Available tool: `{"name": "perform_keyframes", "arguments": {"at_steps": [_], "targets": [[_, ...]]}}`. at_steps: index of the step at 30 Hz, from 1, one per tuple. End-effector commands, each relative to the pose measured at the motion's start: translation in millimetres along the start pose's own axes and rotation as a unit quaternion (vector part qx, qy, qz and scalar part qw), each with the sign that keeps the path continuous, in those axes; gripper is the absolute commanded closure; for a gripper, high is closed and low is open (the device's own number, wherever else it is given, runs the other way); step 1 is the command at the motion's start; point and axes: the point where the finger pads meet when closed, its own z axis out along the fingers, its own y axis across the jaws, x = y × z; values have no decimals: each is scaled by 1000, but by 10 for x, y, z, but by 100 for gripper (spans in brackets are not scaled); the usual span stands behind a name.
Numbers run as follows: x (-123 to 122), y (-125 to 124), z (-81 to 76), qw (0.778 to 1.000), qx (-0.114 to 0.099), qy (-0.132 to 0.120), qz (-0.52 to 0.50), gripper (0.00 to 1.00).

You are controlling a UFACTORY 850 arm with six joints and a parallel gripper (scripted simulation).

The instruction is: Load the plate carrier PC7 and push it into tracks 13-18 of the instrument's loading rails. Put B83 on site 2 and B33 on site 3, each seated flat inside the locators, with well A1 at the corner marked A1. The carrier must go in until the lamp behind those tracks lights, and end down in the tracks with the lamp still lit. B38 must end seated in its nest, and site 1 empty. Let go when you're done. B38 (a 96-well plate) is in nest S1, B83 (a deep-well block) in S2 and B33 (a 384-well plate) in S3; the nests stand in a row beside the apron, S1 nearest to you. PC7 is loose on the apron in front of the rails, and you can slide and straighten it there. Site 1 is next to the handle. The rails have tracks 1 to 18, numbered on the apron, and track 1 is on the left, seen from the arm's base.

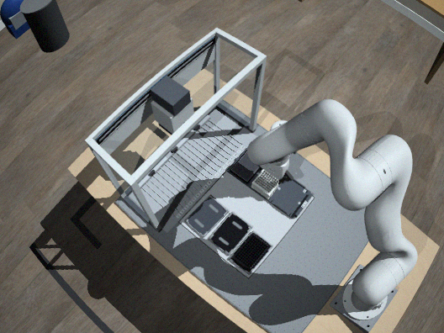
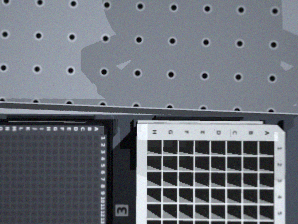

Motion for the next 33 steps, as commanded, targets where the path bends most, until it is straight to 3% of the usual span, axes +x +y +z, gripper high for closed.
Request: {"name": "perform_keyframes", "arguments": {"at_steps": [1,33], "targets": [[3,-10,-109,1000,1,0,0,0],[2,-10,-577,1000,1,0,0,0]]}}
